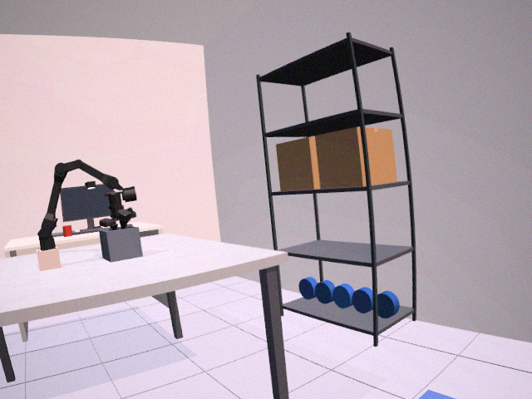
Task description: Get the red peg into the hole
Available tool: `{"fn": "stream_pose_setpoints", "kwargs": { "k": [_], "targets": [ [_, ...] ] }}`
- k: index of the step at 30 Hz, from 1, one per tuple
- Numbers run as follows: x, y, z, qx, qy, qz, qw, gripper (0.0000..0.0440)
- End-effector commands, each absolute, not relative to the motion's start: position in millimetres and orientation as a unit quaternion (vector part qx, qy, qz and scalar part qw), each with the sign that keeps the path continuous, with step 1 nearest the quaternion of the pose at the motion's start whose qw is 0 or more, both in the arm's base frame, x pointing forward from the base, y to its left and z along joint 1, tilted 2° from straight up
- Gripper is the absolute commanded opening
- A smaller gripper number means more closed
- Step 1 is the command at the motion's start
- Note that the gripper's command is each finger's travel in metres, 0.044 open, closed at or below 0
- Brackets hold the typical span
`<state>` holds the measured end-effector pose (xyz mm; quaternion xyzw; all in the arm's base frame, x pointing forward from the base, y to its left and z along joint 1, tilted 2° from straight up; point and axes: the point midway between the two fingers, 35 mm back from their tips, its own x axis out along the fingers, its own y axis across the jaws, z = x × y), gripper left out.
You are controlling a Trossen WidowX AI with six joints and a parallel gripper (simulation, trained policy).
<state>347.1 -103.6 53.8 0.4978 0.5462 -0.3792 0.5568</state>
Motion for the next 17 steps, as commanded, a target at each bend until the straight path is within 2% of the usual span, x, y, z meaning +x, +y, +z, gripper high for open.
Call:
{"fn": "stream_pose_setpoints", "kwargs": {
  "k": [1, 17],
  "targets": [
    [351.0, -105.8, 61.4, 0.509, 0.546, -0.365, 0.556, 0.0173],
    [374.3, -127.9, 111.2, 0.562, 0.512, -0.303, 0.574, 0.0202]
  ]
}}
